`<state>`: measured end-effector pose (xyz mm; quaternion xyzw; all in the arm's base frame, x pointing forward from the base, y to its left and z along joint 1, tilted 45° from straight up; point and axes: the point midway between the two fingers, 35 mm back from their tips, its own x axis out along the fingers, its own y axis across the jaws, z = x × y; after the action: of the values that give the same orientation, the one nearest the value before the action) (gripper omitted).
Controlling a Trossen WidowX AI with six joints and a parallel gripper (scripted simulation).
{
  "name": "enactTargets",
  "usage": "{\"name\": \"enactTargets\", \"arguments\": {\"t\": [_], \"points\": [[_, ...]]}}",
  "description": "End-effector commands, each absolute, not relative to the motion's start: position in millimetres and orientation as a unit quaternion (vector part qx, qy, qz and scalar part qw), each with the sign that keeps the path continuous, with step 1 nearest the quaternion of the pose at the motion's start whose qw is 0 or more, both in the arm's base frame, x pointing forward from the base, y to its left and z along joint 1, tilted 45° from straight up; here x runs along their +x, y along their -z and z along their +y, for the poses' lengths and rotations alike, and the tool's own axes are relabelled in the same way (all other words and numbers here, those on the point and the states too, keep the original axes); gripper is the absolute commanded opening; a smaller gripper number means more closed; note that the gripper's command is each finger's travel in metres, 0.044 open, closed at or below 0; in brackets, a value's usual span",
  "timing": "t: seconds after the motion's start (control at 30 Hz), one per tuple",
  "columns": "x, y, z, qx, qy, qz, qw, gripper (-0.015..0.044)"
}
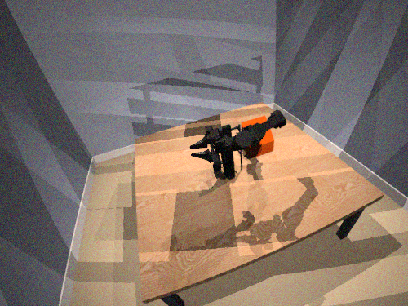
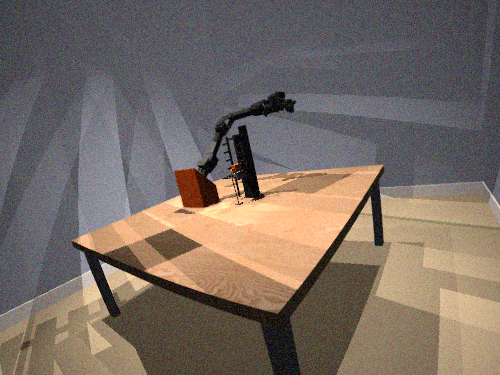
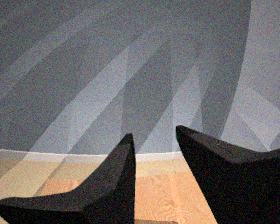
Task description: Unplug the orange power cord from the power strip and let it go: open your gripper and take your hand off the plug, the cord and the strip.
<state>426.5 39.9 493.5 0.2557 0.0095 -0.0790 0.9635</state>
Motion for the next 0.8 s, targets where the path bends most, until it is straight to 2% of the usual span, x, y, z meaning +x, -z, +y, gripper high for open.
{"name": "enactTargets", "arguments": {"t": [0.0, 0.2, 0.43, 0.77], "points": [[446.3, -439.1, 26.4, 0.249, 0.095, 0.087, 0.960, 0.0160], [456.9, -342.1, -8.4, 0.245, 0.129, 0.228, 0.934, 0.0160], [440.0, -252.0, -43.2, 0.266, 0.161, 0.362, 0.879, 0.0160], [359.7, -114.9, -79.7, 0.423, 0.219, 0.569, 0.671, 0.0160]]}}
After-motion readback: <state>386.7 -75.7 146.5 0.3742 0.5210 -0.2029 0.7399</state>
